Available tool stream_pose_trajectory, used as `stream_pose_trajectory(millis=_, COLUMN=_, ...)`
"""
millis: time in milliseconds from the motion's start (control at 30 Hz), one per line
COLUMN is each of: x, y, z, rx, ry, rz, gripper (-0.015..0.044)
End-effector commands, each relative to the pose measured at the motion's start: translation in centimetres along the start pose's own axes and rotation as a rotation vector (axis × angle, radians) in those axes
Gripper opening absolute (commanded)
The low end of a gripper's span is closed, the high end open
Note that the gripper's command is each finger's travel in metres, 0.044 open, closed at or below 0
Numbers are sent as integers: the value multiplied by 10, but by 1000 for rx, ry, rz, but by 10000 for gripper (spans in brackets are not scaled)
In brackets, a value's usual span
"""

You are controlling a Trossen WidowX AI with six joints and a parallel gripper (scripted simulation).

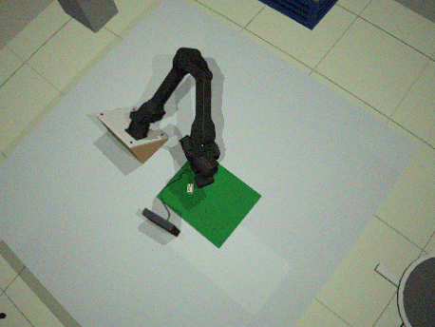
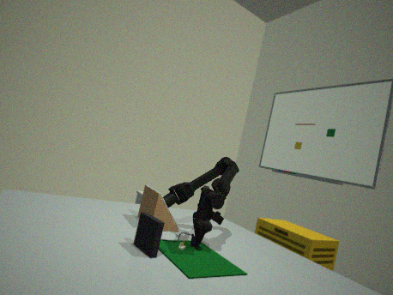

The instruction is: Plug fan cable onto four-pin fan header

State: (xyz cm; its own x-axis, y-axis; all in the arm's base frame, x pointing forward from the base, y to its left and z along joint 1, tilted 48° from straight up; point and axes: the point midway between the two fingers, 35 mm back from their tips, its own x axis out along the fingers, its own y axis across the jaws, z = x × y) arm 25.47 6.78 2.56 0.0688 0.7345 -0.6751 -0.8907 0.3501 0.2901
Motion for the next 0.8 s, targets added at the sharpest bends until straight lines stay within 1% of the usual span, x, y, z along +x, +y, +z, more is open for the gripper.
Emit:
stream_pose_trajectory(millis=0, x=9, y=2, z=-1, rx=12, ry=-3, rz=8, gripper=440)
stream_pose_trajectory(millis=300, x=14, y=2, z=-1, rx=12, ry=-4, rz=9, gripper=440)
stream_pose_trajectory(millis=767, x=12, y=2, z=0, rx=2, ry=-2, rz=4, gripper=72)
